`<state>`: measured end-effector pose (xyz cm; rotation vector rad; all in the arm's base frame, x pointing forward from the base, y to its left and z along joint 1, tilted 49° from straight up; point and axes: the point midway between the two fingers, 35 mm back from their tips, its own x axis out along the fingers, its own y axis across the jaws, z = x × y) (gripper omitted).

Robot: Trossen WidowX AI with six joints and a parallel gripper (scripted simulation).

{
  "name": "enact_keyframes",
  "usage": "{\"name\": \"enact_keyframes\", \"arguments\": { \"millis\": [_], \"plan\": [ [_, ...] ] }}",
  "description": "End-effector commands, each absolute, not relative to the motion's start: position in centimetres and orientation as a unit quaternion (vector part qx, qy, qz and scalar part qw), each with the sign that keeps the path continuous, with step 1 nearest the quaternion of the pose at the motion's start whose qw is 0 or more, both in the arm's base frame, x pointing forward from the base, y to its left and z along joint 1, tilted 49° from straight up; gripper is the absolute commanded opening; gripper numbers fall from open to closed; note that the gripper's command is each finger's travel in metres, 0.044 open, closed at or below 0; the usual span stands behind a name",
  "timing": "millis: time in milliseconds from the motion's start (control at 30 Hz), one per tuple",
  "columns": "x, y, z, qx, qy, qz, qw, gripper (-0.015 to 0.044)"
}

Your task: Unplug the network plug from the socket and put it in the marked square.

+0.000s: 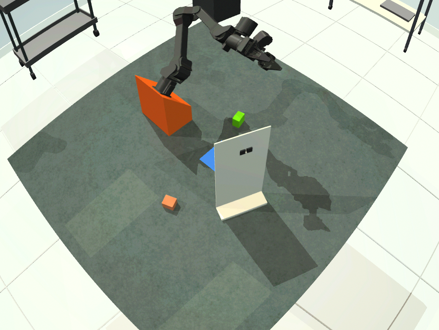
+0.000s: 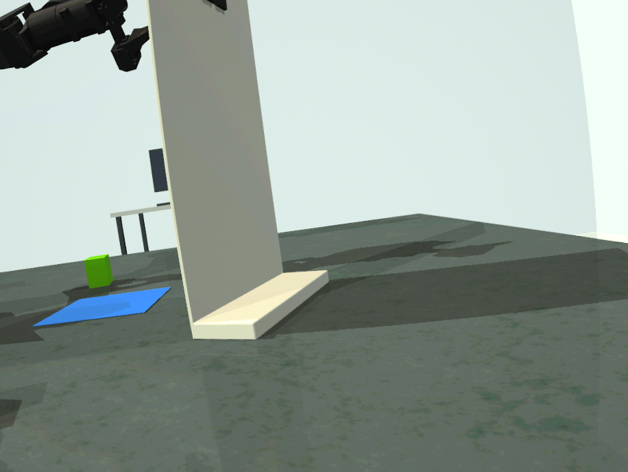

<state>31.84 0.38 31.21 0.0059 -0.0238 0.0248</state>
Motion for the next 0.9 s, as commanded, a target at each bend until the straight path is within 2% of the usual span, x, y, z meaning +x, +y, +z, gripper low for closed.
{"name": "enact_keyframes", "arguments": {
  "millis": [0,267,667,867],
  "plan": [
    [31.9,0.4,31.0,0.001,-0.010,0.011,1.000,0.0374],
    [33.2,-0.3,22.9,-0.110,0.086,-0.033,0.990,0.0164],
    [30.8,-1.7,10.4,-0.318,0.252,-0.060,0.912,0.0156],
    [30.2,-2.0,9.0,-0.344,0.271,-0.060,0.897,0.0156]
  ]
}}
